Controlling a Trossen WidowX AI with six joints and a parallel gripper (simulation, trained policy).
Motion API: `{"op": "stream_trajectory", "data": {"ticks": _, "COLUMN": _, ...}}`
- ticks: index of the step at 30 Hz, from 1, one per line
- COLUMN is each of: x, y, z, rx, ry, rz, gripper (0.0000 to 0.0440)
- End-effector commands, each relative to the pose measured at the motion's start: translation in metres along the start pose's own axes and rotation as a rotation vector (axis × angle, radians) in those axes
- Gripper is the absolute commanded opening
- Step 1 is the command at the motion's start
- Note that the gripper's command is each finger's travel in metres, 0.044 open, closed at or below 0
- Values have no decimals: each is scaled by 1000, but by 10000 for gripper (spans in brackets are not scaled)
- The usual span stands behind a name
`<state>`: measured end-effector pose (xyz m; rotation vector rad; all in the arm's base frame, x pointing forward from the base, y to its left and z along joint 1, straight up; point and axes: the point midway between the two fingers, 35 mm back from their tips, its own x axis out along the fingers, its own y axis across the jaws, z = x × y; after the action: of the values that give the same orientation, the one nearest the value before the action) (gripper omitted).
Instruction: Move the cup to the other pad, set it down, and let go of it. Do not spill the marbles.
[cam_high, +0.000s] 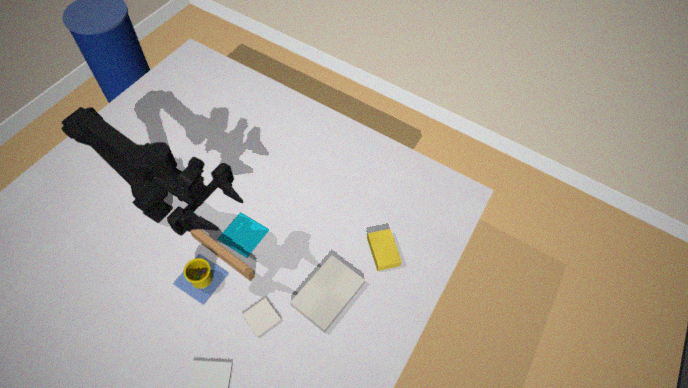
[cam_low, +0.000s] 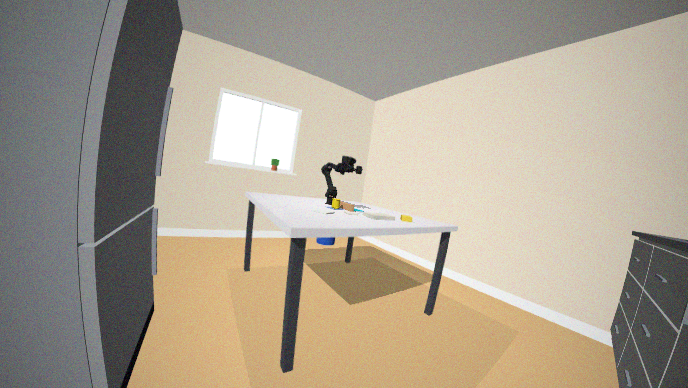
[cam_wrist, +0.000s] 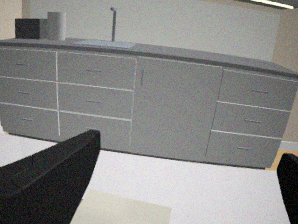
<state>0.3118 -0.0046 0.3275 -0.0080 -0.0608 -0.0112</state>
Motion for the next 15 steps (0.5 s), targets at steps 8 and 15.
{"op": "stream_trajectory", "data": {"ticks": 8, "x": -1, "y": 1, "z": -10, "rx": 59, "ry": 77, "rz": -18, "gripper": 190}}
{"op": "stream_trajectory", "data": {"ticks": 15, "x": 0, "y": 9, "z": -21, "rx": 117, "ry": 174, "rz": -5, "gripper": 106}}
